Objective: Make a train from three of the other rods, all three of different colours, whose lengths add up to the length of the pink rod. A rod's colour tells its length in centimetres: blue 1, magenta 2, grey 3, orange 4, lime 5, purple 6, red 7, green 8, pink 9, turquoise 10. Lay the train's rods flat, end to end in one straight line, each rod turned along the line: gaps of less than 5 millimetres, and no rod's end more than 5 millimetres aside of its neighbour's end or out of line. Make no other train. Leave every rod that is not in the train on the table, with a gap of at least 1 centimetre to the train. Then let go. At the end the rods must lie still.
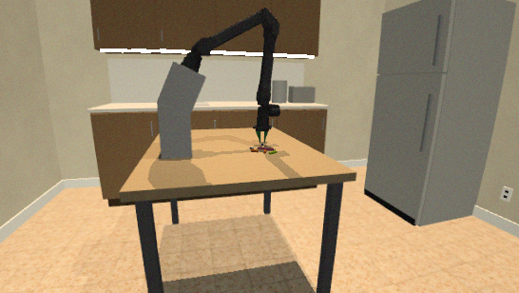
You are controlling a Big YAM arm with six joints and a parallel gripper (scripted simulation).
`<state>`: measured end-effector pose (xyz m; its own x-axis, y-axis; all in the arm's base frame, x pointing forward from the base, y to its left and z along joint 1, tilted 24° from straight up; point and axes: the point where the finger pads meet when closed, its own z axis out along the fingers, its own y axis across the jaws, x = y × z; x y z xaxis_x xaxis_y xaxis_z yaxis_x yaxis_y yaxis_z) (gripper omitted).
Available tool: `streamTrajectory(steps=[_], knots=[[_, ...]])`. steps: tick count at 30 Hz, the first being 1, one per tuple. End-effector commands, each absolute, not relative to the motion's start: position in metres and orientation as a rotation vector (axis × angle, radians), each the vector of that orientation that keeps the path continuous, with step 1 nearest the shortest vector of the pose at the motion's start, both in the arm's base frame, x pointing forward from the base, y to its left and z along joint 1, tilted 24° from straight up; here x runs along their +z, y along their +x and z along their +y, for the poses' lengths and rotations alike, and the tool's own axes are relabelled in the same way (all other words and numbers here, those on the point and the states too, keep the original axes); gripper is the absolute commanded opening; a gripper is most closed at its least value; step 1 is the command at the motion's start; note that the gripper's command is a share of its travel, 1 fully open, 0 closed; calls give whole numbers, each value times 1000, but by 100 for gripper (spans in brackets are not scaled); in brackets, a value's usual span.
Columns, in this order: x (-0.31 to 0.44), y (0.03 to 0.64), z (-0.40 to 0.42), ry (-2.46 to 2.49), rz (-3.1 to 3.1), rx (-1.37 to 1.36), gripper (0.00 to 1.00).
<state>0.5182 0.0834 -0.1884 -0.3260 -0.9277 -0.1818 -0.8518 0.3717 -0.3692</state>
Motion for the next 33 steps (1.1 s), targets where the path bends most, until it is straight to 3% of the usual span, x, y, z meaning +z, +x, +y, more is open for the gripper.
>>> streamTrajectory(steps=[1,33], knots=[[-192,522,90,-1553,2260,-293,23],[-194,530,89,-1546,2252,-300,23]])
